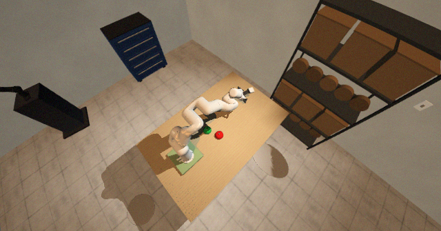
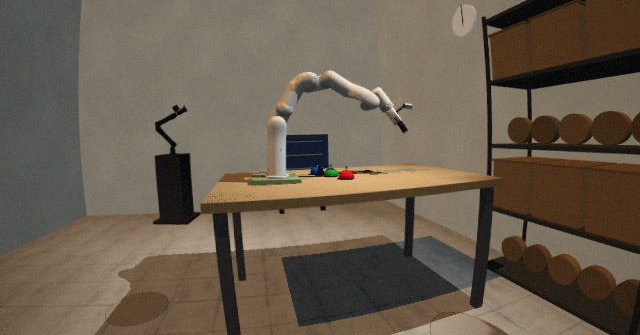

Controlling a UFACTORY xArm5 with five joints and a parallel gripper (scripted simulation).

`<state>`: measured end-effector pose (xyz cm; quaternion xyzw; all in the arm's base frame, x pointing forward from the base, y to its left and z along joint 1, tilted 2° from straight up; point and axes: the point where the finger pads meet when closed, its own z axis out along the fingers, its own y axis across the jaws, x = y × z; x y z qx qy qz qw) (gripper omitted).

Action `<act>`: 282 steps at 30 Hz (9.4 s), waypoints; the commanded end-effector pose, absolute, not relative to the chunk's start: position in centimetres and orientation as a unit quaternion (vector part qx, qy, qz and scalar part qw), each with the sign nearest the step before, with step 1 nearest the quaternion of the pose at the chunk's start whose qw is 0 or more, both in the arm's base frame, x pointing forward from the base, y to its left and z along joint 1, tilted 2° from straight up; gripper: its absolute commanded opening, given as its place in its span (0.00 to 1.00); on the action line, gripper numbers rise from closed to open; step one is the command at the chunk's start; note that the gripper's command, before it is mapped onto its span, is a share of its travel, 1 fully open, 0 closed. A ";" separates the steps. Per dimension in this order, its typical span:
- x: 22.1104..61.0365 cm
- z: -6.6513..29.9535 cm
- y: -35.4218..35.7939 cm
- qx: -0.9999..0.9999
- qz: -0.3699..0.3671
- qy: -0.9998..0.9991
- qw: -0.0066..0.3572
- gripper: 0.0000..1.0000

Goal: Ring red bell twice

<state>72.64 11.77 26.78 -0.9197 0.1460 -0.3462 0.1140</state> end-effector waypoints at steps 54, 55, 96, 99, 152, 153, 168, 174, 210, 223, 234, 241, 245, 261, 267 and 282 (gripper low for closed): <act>36.2 14.3 0.3 -0.875 -0.014 0.483 0.008 0.00; 36.2 14.3 0.3 -0.875 -0.014 0.483 0.008 0.00; 36.2 13.8 0.4 -0.875 -0.014 0.483 0.008 0.00; 36.2 13.6 0.4 -0.875 -0.014 0.483 0.008 0.00; 36.4 8.3 0.4 -0.875 -0.014 0.483 0.008 0.00; 36.4 8.3 0.4 -0.875 -0.014 0.483 0.008 0.00; 36.5 7.8 0.4 -0.875 -0.014 0.483 0.008 0.00; 36.4 7.3 0.4 -0.875 -0.014 0.483 0.008 0.00; 36.5 6.9 0.5 -0.875 -0.014 0.483 0.008 0.00; 36.5 6.9 0.5 -0.875 -0.014 0.483 0.008 0.00; 36.5 6.9 0.5 -0.875 -0.014 0.483 0.008 0.00; 36.5 7.0 0.5 -0.875 -0.014 0.483 0.008 0.00; 36.5 7.0 0.5 -0.875 -0.014 0.483 0.008 0.00; 36.5 7.3 0.4 -0.875 -0.014 0.483 0.008 0.00; 36.5 7.4 0.4 -0.875 -0.014 0.483 0.008 0.00; 36.5 7.5 0.4 -0.875 -0.014 0.483 0.008 0.00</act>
